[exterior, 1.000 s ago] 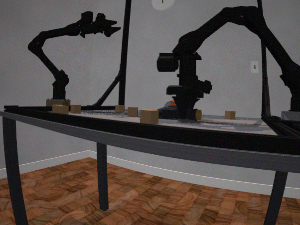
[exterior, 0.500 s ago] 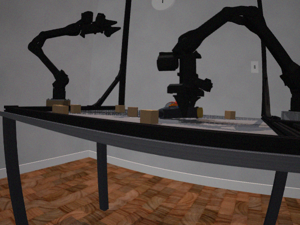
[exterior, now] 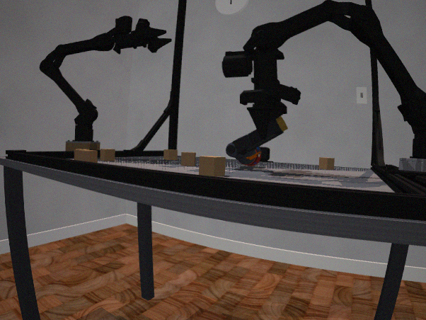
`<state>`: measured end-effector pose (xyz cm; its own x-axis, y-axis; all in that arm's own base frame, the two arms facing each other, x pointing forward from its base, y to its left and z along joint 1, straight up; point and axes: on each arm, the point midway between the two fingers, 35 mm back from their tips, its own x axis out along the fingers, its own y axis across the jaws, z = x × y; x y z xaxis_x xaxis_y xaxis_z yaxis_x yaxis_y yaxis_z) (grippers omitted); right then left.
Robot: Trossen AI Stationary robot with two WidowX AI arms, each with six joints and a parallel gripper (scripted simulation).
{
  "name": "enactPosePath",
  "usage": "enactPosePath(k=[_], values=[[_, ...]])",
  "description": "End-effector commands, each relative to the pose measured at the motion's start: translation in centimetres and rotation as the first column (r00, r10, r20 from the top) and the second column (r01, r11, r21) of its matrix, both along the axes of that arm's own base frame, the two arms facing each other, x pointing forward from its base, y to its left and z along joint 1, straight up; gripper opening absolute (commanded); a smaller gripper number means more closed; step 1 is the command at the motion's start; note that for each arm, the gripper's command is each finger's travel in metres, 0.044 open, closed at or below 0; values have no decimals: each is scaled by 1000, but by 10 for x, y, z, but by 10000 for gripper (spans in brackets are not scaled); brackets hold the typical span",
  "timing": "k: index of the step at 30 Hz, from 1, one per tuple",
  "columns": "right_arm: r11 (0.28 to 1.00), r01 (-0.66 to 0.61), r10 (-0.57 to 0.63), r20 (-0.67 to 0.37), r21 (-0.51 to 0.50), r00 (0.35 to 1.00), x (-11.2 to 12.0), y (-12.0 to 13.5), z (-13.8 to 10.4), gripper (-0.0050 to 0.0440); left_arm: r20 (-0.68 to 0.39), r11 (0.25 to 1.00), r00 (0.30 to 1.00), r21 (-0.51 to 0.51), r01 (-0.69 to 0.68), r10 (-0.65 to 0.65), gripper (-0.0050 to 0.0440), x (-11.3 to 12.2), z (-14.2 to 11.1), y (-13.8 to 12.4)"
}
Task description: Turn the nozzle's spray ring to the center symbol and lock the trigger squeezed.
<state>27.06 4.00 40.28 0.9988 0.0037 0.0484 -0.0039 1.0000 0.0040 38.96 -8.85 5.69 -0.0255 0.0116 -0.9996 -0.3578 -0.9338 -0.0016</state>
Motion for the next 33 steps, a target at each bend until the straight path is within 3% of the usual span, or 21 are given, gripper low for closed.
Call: enactPosePath(k=[1,25,33], values=[[1000,4,-4,2,-4,1000,0,-1,0,400,26,1000,1000,-12,-10,11,0,3,15,-1],[1000,4,-4,2,-4,1000,0,-1,0,400,30,998,998,-13,-62,63,0,3,15,-1],[1000,4,-4,2,-4,1000,0,-1,0,400,139,999,990,-38,-16,21,0,25,8,-7]])
